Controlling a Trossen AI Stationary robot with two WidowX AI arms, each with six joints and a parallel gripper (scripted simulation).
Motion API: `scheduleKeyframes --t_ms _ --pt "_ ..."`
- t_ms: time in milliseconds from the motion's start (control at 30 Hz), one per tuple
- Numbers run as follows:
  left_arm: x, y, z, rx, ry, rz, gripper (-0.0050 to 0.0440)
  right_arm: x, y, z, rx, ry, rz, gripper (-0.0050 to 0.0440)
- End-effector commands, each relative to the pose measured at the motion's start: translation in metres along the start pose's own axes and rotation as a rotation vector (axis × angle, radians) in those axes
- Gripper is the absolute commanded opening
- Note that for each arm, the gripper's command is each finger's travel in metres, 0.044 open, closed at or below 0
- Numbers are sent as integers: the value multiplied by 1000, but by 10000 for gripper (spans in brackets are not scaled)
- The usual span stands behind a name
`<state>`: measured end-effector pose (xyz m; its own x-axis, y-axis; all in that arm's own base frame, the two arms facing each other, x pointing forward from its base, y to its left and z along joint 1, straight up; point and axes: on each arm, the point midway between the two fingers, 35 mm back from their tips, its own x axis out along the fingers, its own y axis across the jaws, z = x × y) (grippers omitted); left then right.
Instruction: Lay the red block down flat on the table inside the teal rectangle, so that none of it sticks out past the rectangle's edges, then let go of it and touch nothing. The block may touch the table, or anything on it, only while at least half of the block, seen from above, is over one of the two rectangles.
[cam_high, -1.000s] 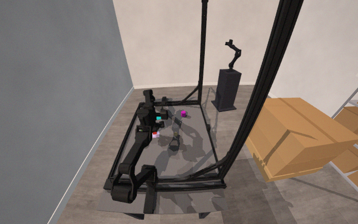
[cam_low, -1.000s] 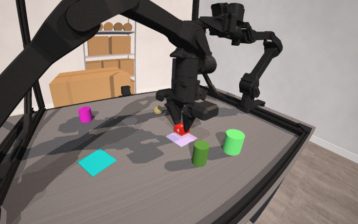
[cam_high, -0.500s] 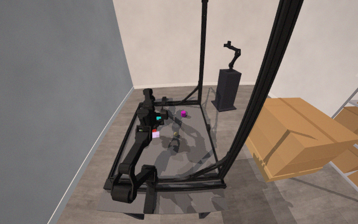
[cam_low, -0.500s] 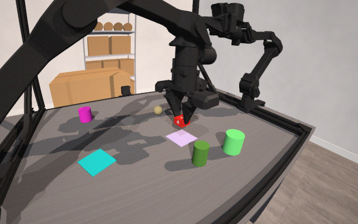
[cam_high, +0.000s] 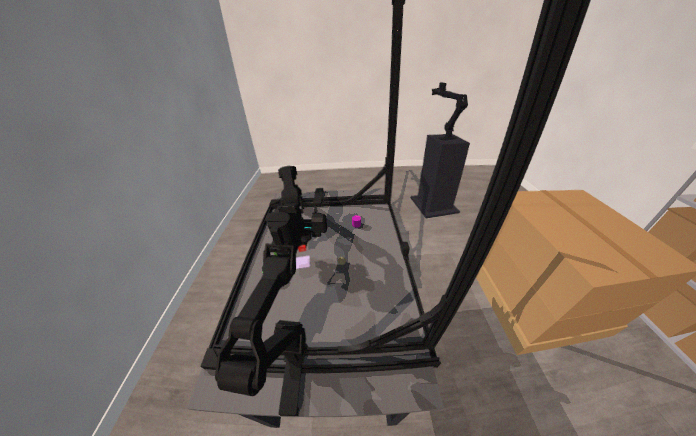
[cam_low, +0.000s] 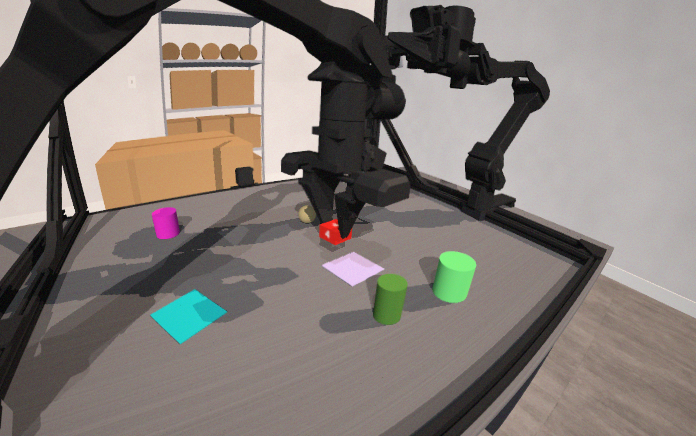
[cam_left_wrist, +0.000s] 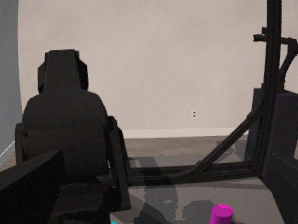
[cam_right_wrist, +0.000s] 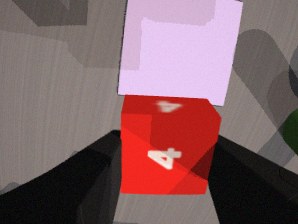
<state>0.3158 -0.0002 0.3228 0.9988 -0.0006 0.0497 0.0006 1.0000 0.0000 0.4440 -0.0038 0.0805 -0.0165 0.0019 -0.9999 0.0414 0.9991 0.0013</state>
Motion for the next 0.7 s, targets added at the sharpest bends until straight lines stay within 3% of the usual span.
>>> scheduleKeyframes --t_ms 0,667 --pt "0 0 0 0 0 1 440 -5 7 -11 -23 -3 3 0" --pt "0 0 0 0 0 1 440 -14 26 -55 -77 -6 1 0"
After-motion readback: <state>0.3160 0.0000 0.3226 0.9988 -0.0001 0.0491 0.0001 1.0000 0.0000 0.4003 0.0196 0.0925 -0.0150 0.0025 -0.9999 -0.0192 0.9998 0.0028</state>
